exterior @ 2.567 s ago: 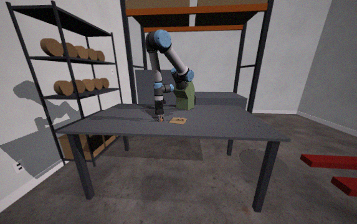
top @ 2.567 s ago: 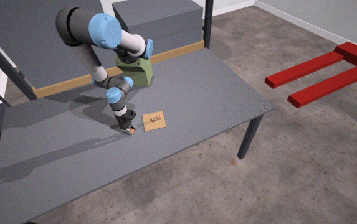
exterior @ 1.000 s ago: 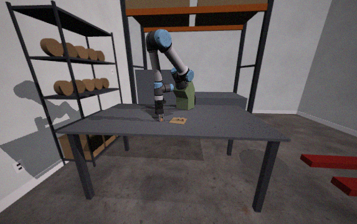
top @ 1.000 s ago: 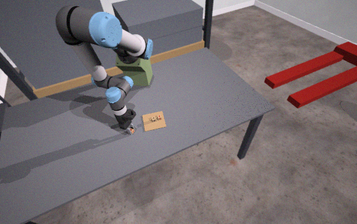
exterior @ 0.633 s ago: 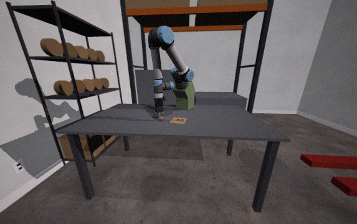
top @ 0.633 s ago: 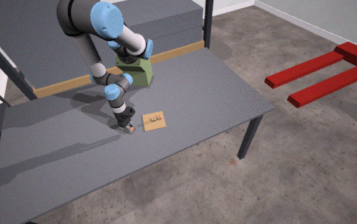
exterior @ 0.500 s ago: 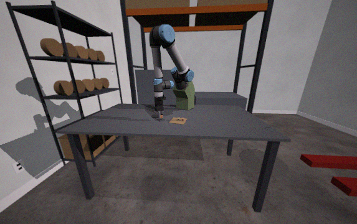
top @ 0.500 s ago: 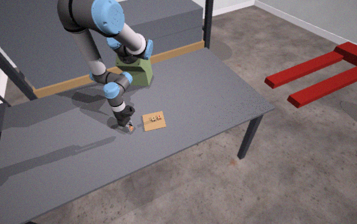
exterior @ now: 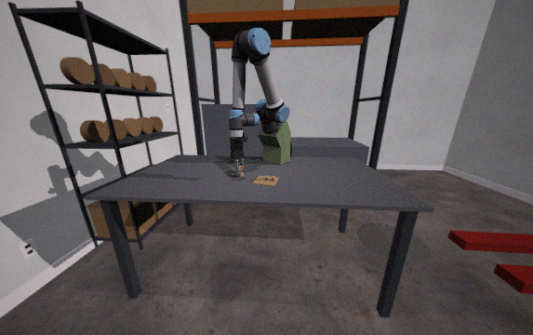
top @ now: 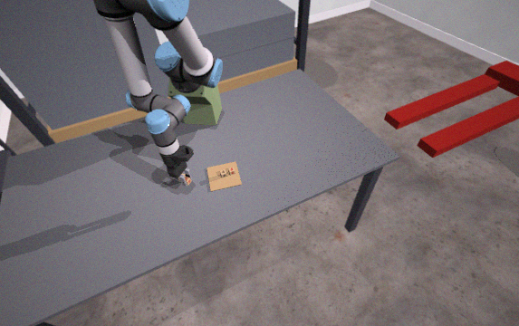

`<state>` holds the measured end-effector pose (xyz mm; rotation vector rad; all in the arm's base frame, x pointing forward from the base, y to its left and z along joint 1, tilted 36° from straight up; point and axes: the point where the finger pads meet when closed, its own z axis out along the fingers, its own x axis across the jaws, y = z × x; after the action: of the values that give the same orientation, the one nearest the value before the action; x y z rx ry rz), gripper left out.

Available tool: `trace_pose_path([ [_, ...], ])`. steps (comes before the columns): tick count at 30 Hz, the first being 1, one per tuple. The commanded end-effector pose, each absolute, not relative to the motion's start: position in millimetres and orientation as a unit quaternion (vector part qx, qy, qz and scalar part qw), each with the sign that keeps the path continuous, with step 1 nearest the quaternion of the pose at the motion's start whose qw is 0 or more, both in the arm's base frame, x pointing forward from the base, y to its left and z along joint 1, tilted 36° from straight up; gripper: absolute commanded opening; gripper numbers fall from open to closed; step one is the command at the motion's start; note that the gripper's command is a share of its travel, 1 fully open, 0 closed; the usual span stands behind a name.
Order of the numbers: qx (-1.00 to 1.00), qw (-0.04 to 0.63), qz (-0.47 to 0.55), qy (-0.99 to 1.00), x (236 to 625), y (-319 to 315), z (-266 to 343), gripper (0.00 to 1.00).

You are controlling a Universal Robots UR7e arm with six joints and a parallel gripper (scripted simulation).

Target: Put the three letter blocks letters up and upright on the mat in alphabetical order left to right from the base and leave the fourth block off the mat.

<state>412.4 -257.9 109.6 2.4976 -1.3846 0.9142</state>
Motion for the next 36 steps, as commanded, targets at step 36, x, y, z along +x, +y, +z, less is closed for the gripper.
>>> trace_pose_path([
  [36,0.829,0.067,0.300,-0.467,401.8,-245.9,125.5,0.49],
])
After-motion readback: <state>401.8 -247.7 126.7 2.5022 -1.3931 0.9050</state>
